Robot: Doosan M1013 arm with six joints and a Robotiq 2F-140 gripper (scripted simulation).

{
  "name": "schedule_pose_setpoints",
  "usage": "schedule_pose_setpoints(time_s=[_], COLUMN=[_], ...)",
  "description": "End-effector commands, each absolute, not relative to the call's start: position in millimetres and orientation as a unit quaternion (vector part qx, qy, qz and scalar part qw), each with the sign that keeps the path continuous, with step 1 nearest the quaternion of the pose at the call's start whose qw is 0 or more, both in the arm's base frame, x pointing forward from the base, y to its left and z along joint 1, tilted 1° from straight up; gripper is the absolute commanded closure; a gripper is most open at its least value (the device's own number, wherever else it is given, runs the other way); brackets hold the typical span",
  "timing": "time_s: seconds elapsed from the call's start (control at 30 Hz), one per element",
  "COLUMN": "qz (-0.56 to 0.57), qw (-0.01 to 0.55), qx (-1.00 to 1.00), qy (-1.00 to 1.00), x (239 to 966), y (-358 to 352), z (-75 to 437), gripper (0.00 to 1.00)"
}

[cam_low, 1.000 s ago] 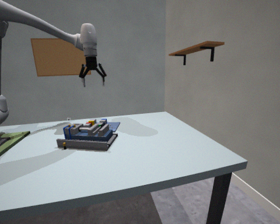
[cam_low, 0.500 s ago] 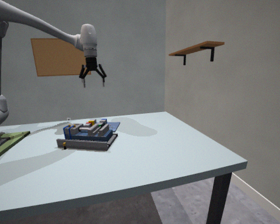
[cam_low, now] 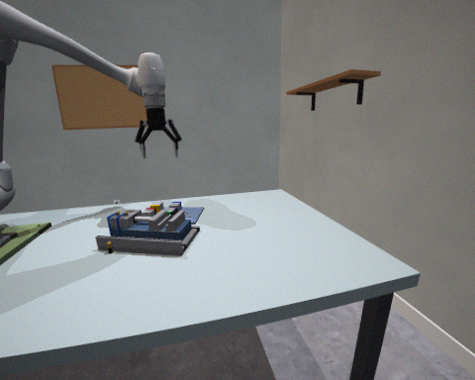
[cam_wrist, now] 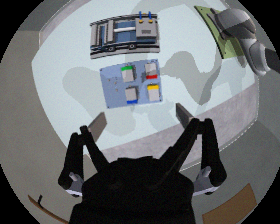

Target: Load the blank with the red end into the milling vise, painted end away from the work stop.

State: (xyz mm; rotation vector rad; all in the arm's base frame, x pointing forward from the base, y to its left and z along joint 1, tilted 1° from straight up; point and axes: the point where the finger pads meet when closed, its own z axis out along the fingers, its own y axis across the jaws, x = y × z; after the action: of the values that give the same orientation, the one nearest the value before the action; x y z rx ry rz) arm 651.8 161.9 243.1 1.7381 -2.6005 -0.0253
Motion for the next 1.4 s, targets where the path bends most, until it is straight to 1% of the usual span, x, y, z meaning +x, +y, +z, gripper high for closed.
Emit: schedule_pose_setpoints(time_s=[0.0,0.4,0.97,1.37], qz=[-0.008,-0.008,-0.008,-0.008], qw=[0.007,0.007,0.007,0.007], qx=[0.556,0.556,0.556,0.556], qy=[-0.831,-0.831,-0.831,-0.831], x=[652,650,676,673], y=[162,161,199,195], z=[234,186,191,191], gripper=[0.00,0.00,0.00,0.00])
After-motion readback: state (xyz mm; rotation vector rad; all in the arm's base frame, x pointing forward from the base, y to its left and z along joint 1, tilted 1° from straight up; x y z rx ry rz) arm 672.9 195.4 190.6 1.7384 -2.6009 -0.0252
